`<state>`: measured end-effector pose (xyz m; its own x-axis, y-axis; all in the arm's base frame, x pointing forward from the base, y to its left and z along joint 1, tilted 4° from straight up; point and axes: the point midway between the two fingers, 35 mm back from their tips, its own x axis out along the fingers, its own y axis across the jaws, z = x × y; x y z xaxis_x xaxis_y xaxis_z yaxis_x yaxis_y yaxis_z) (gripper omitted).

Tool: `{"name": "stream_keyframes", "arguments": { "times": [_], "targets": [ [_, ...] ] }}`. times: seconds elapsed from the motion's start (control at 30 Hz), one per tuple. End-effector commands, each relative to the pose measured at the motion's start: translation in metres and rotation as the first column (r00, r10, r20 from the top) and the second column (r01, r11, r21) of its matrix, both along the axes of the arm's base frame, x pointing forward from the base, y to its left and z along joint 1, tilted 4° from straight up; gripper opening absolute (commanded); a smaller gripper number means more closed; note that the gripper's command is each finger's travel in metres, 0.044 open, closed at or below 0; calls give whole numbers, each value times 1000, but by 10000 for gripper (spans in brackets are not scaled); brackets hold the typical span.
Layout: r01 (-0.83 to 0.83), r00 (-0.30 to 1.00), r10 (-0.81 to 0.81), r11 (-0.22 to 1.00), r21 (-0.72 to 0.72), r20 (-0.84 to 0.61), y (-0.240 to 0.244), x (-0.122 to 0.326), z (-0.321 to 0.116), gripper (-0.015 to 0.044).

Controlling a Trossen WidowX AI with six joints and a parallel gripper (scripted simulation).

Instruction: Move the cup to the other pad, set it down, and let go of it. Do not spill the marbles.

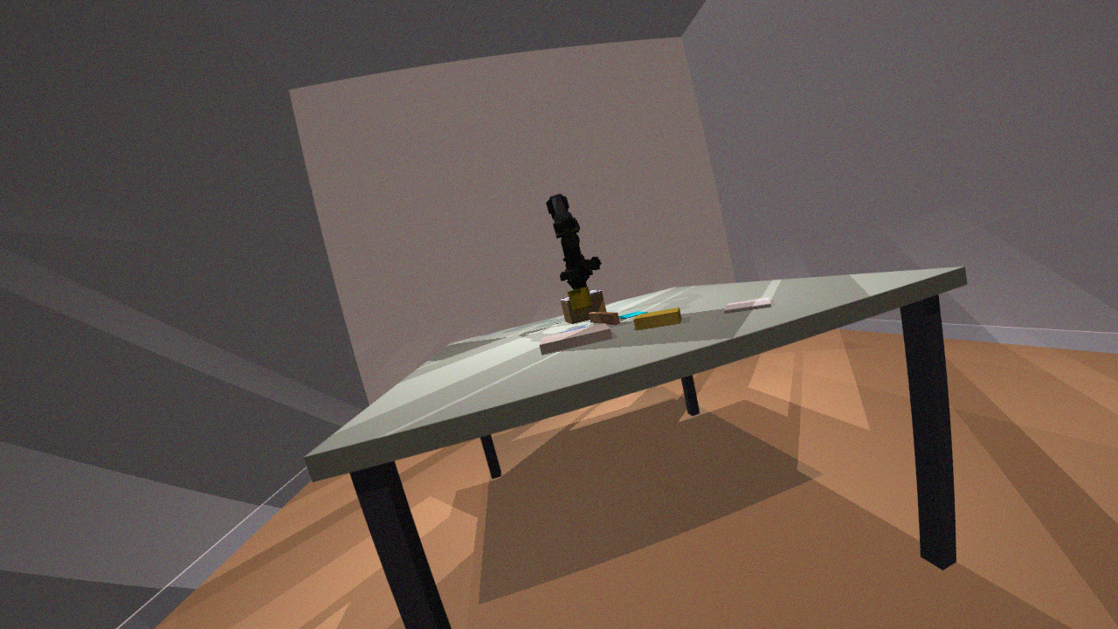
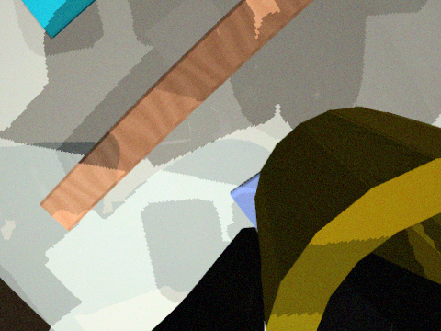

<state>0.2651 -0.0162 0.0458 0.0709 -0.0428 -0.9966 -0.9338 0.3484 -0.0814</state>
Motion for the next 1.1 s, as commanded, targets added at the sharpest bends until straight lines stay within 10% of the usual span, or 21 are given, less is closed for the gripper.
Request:
{"name": "stream_keyframes", "arguments": {
  "times": [0.0, 1.07],
  "targets": [
    [4, 1000, -4, 1000, -2, -9, 6, -4, -2, 0],
    [5, 1000, -5, 1000, 2, -11, 63, -18, -3, 0]
  ]
}}
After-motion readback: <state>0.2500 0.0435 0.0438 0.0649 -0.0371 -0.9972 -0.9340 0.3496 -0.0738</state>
